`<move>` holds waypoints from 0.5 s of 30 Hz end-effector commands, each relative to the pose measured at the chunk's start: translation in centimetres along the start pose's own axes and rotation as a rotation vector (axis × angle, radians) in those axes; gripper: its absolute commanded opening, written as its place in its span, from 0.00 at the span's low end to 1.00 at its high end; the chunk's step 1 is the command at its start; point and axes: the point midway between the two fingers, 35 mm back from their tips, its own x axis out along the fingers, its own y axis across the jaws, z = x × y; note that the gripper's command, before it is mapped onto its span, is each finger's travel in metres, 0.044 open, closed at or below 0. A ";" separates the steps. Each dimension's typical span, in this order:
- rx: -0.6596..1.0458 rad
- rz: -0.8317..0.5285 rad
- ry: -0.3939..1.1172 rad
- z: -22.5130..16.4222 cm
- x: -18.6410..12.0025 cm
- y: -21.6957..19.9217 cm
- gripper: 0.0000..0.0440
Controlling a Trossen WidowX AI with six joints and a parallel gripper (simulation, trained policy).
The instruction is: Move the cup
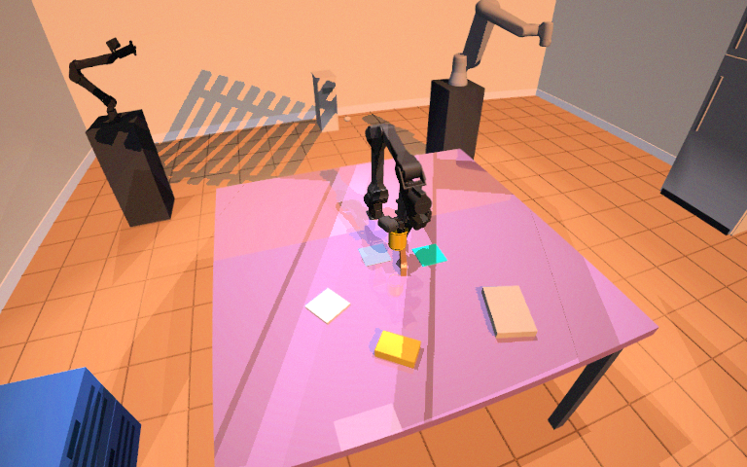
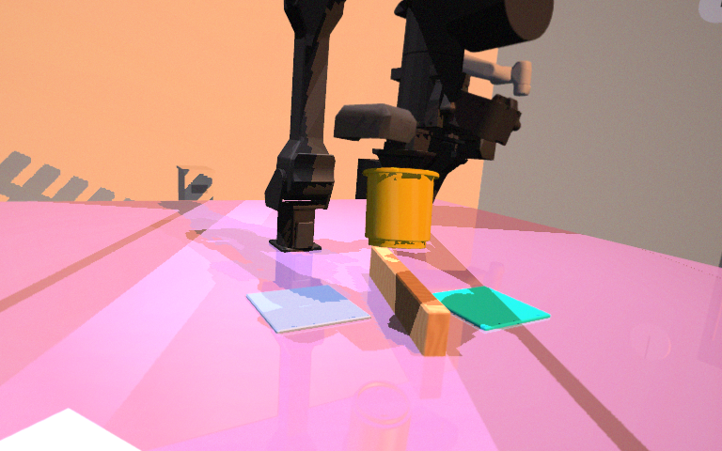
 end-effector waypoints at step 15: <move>-0.067 0.006 -0.078 2.9 0.4 5.0 0.00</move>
